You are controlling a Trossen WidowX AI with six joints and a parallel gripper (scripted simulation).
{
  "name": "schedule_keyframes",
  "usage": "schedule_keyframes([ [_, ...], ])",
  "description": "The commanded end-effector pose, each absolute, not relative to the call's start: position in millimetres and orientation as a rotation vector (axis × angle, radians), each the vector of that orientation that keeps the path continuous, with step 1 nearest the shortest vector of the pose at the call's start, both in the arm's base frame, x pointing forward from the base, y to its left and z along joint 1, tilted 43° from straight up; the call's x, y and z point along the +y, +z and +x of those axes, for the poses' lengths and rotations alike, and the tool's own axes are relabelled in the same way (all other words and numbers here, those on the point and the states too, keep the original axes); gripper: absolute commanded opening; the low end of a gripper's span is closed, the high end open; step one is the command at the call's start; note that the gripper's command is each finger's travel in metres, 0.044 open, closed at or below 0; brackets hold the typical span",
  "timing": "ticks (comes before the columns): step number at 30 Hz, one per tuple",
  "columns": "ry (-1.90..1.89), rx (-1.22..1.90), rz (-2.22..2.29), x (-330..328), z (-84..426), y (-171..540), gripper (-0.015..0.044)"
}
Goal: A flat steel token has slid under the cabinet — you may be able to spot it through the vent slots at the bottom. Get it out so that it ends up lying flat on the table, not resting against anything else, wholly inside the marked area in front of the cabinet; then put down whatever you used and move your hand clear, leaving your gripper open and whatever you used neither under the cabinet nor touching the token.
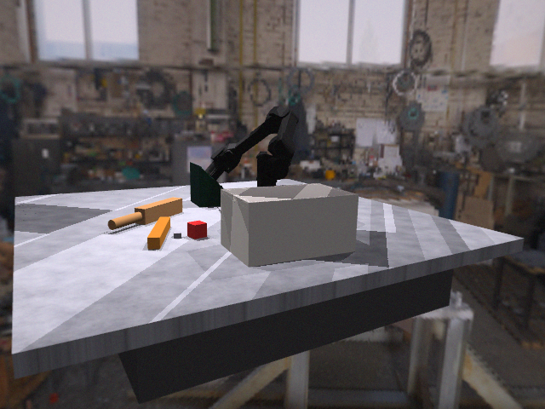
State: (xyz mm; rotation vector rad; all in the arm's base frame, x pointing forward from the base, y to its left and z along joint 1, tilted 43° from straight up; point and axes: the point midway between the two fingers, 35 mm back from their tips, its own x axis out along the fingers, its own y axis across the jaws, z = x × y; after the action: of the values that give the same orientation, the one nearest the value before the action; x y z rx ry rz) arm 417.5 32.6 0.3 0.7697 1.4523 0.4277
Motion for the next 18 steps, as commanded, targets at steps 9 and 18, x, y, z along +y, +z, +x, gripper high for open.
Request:
schedule_keyframes([
  [9,0.418,1.456,0.763,29.6,414.8,-4.4,0.0],
  [18,0.418,1.457,0.763,32.2,407.8,-2.9,0.0],
])
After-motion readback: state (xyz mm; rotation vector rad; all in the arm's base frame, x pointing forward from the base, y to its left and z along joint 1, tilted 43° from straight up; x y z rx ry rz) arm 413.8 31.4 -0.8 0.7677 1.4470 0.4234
